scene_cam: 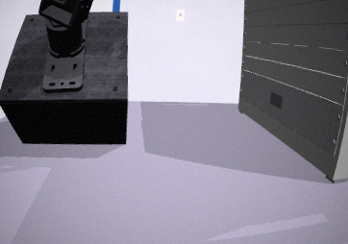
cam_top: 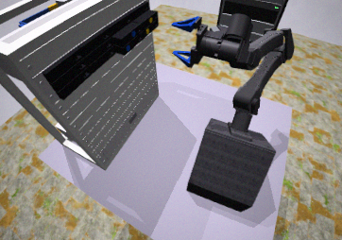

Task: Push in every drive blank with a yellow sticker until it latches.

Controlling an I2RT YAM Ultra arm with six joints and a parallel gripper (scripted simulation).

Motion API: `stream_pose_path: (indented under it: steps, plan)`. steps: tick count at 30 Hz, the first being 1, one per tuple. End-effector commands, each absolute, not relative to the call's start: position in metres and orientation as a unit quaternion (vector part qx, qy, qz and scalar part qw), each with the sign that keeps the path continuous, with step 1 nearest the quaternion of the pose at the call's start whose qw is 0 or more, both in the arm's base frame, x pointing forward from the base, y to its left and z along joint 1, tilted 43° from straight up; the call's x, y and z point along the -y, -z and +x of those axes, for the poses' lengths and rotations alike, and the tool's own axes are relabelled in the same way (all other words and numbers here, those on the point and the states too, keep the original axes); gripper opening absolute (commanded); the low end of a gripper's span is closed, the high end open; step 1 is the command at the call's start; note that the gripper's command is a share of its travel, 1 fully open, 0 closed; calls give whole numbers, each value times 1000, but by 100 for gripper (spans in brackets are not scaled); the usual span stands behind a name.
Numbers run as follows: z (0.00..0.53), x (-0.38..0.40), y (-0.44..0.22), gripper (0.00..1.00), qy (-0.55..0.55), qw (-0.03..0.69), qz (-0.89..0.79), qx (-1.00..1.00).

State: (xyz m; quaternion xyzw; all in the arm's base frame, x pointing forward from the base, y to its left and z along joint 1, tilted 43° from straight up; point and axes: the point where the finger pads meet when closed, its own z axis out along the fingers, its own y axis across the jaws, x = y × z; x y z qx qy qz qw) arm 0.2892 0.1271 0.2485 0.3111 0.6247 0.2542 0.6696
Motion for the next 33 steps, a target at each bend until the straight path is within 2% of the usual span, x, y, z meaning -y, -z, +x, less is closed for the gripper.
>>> stream_pose_path:
  steps: [1,21,33]
  plan:
    - [288,-136,-245,100,-257,669,297,-632]
    - [290,-138,-250,100,-262,670,299,-627]
    - [308,-161,-238,100,-268,671,302,-622]
